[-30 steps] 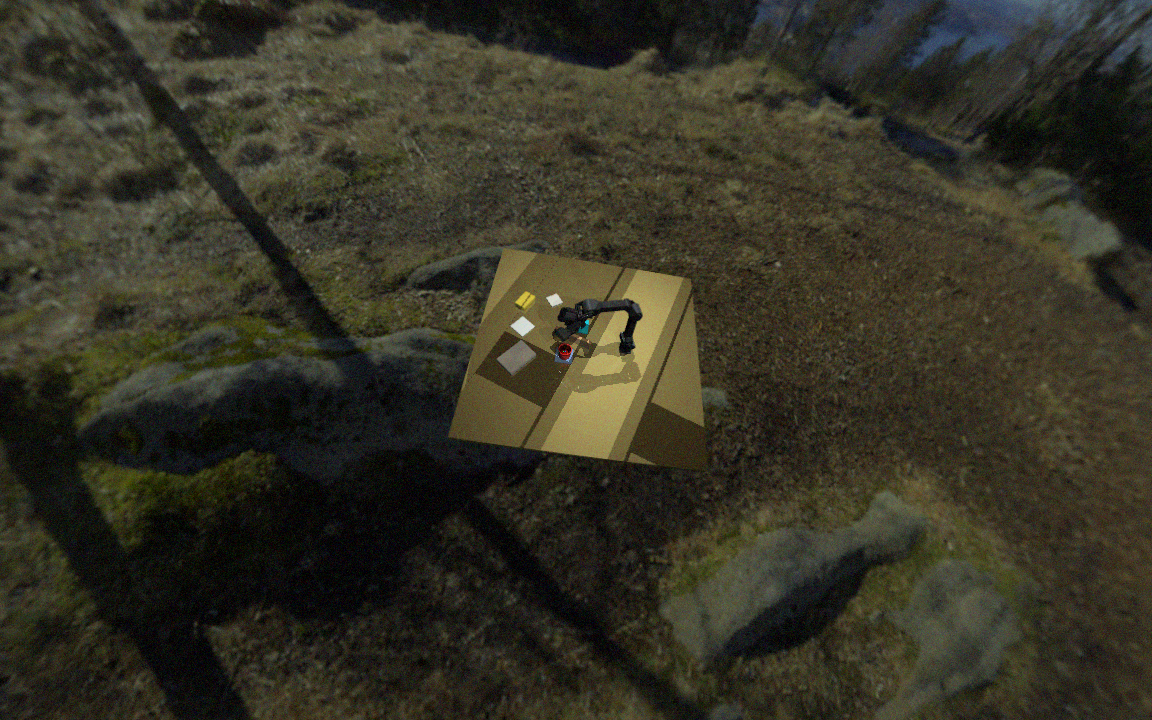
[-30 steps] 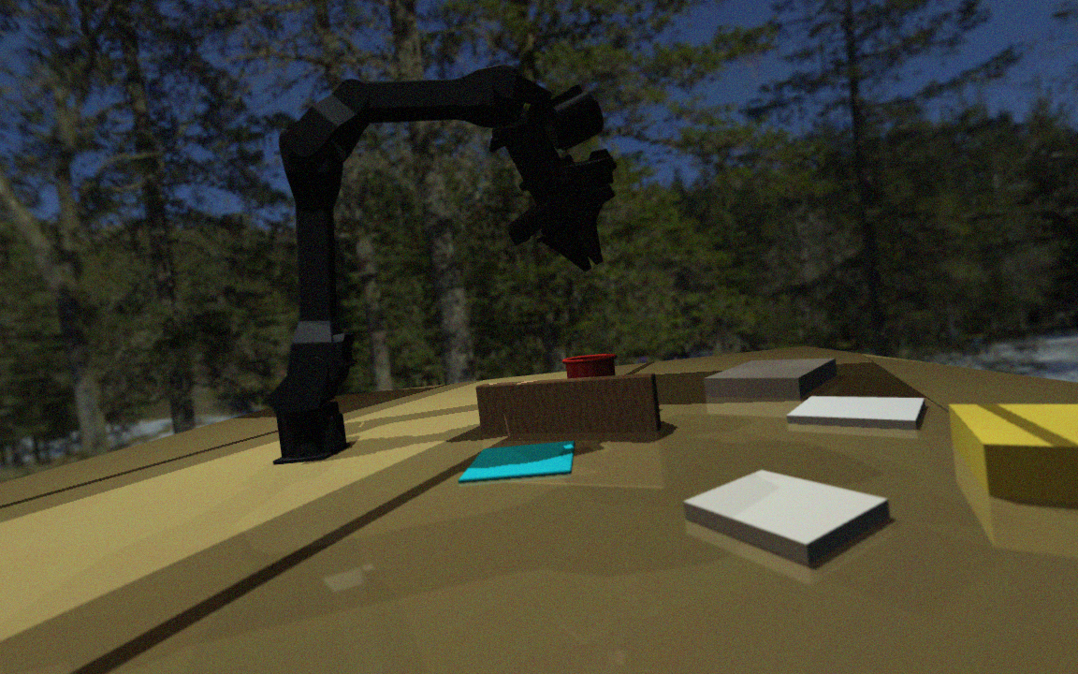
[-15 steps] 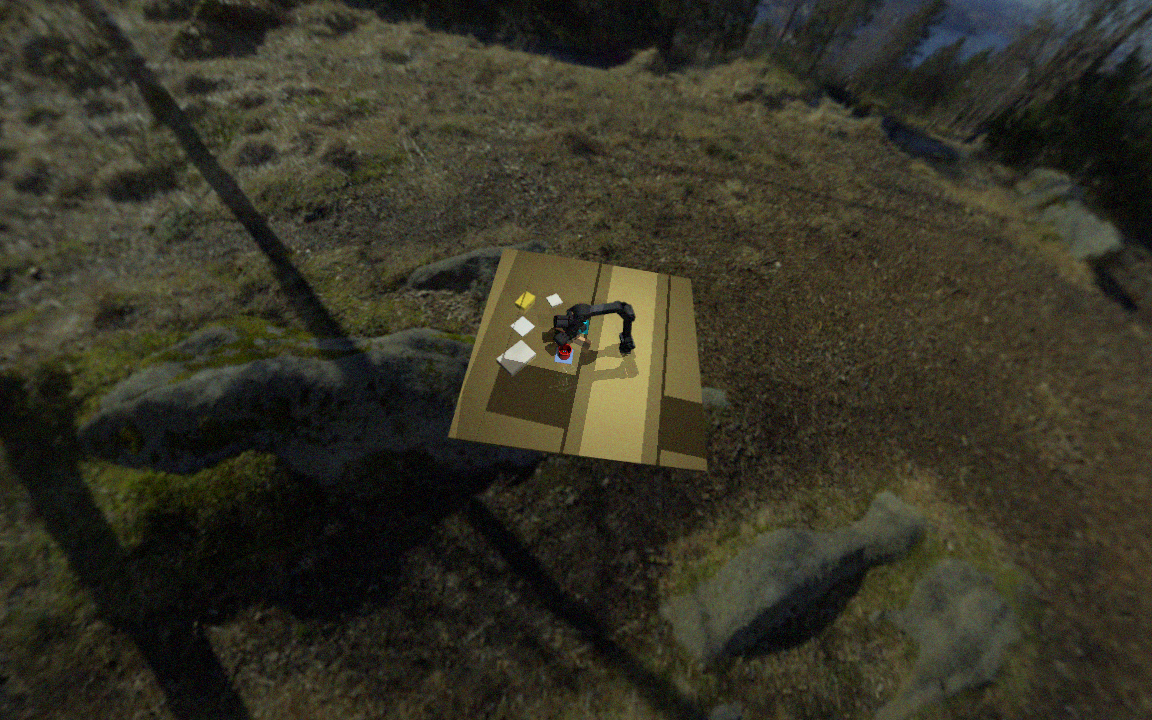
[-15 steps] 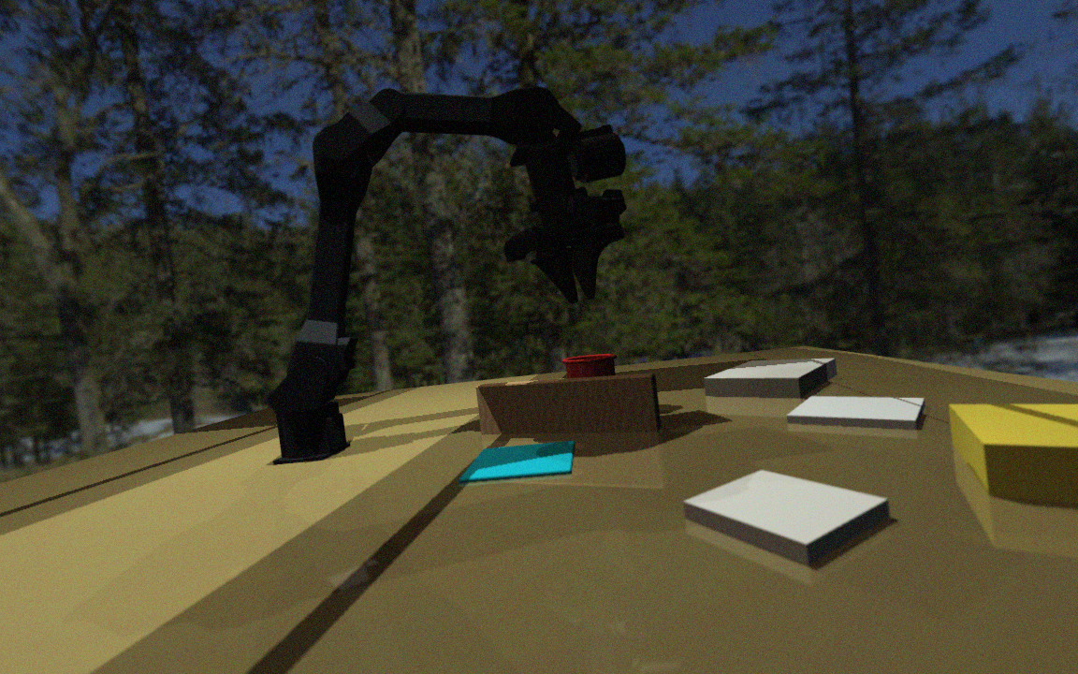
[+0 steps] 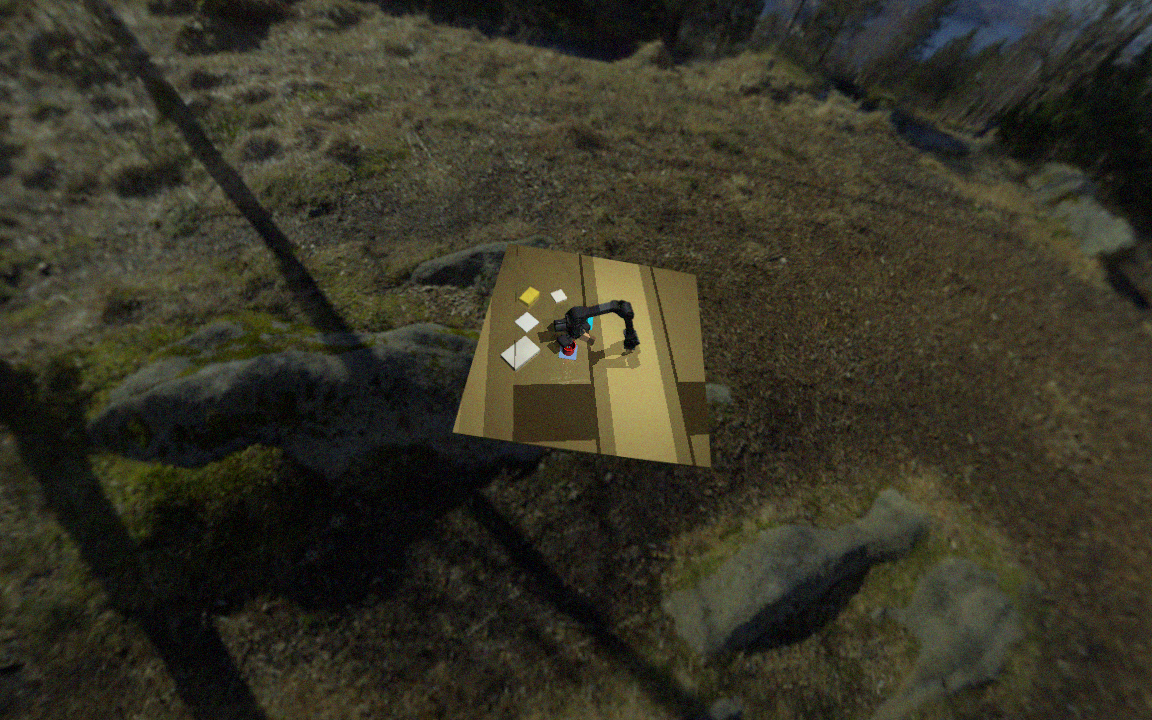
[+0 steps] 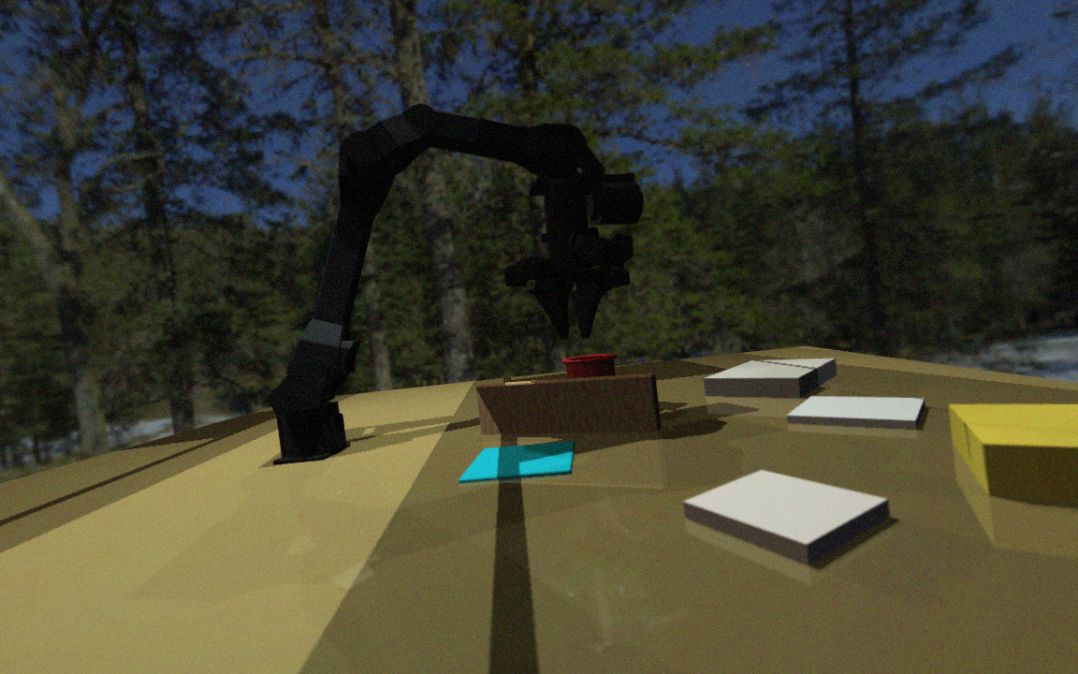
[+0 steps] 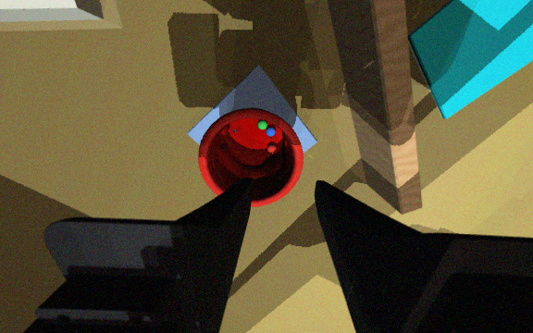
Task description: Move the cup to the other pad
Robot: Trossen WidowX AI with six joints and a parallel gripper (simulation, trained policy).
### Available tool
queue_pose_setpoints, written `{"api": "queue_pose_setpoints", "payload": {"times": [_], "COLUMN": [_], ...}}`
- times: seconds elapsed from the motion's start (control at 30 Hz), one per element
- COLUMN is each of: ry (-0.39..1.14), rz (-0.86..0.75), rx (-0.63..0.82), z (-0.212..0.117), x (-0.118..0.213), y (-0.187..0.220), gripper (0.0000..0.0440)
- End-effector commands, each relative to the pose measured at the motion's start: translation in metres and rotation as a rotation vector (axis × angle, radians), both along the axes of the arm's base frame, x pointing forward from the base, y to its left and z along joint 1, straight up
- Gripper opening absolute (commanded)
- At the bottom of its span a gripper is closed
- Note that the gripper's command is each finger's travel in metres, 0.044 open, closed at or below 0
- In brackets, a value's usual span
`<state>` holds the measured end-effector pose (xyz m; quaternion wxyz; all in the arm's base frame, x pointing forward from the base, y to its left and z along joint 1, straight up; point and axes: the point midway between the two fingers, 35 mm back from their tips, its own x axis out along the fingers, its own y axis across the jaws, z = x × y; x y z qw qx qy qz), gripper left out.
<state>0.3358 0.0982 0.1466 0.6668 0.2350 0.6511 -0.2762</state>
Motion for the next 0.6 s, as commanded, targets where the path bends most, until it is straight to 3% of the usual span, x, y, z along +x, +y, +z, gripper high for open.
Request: {"api": "queue_pose_setpoints", "payload": {"times": [0.0,0.5,0.57], "ry": [0.019,0.091,0.096], "rz": [-0.010,0.027,0.042], "rx": [-0.018,-0.047,-0.045], "z": [-0.012,-0.074,-0.080], "x": [0.000,-0.002,-0.003], "y": [-0.002,-0.009,-0.009], "gripper": [0.0187,0.0192,0.0159]}}
